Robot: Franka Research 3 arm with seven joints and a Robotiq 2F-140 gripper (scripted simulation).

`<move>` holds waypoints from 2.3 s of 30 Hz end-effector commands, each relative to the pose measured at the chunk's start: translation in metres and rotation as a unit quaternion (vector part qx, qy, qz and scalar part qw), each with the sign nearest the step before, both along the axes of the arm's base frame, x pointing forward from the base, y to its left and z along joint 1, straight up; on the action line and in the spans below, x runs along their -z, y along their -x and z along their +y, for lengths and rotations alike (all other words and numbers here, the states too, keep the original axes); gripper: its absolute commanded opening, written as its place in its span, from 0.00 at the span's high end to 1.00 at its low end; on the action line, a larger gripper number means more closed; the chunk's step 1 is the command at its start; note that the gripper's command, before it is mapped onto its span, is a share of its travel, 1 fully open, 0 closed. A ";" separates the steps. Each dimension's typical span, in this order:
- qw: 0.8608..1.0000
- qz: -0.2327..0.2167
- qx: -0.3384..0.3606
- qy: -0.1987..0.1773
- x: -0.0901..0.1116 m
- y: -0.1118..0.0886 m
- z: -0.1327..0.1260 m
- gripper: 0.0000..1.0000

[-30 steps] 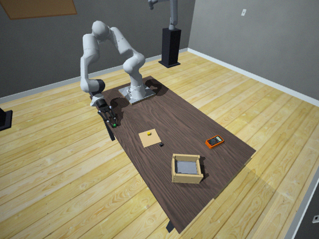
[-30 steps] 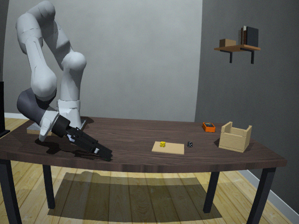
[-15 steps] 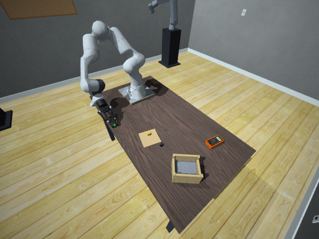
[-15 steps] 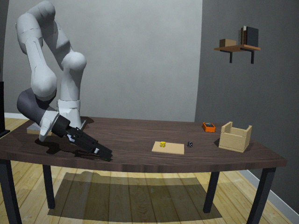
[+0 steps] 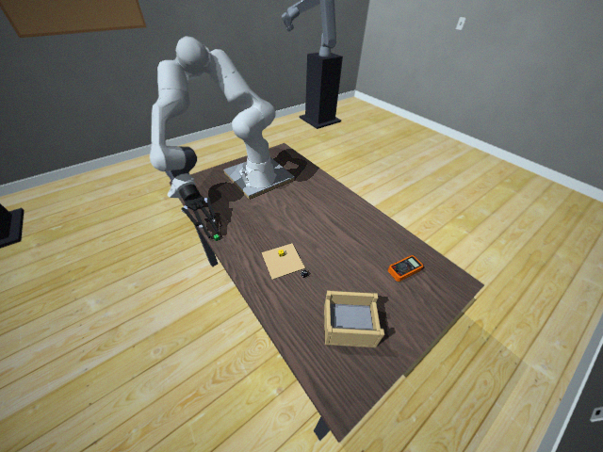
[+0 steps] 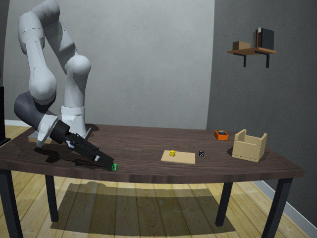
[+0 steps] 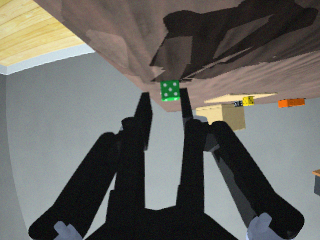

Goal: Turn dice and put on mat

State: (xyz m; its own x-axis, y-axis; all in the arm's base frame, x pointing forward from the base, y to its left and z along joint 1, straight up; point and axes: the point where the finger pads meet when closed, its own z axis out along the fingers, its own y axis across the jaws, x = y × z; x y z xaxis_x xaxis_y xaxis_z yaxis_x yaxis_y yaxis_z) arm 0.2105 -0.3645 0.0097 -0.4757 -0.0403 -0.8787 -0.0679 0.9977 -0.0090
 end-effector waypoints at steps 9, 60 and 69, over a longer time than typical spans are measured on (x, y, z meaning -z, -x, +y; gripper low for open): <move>1.000 -0.004 -0.001 -0.006 -0.017 0.026 0.001 0.71; 0.965 0.256 -0.053 -0.032 -0.100 0.000 -0.005 0.71; 0.933 0.356 -0.047 -0.021 -0.108 -0.016 -0.003 0.71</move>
State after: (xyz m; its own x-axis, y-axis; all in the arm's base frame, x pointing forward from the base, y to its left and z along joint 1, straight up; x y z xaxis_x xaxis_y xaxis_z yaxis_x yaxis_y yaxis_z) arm 0.2172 -0.3732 0.1136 -0.8829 -0.2199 -0.4149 -0.2590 0.9651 0.0397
